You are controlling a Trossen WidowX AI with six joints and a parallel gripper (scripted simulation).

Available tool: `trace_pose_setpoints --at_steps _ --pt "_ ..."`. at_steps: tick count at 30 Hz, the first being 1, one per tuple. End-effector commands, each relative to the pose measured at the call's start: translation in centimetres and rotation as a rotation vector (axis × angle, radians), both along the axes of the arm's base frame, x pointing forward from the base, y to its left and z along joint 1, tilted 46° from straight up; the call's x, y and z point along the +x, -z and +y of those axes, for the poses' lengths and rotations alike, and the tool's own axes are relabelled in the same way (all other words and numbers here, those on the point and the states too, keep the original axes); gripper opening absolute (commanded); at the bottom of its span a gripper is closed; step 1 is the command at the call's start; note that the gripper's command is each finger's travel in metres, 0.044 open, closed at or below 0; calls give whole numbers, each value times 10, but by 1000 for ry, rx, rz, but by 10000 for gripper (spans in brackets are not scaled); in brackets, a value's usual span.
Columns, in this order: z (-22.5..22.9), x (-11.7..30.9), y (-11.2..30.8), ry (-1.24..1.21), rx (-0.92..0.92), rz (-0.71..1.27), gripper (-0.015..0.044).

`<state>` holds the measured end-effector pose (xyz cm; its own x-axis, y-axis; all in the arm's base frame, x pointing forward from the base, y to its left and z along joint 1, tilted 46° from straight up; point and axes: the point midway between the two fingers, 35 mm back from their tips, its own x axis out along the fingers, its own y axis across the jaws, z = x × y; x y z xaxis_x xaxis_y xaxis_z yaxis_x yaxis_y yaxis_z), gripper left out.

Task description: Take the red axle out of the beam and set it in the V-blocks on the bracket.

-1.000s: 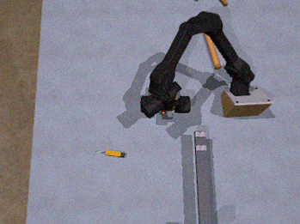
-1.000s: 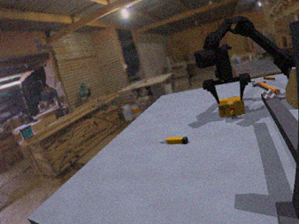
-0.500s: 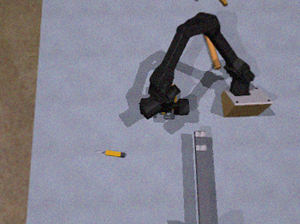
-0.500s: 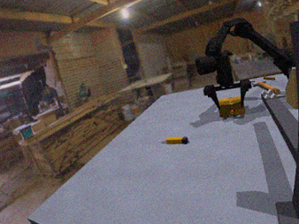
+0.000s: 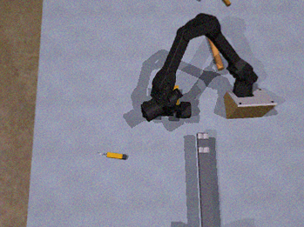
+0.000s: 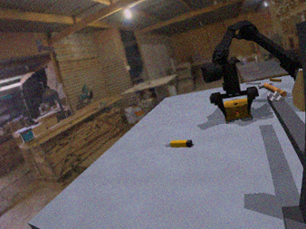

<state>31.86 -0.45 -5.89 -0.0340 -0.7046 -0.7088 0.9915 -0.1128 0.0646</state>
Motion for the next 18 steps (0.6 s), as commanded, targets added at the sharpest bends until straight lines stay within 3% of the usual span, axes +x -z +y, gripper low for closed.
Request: trace_pose_setpoints --at_steps 1,3,18 --pt "-2 -2 1 -3 -6 6 440" --pt "-2 -2 1 -3 -6 6 440" --pt "-1 -1 1 1 -1 1 46"
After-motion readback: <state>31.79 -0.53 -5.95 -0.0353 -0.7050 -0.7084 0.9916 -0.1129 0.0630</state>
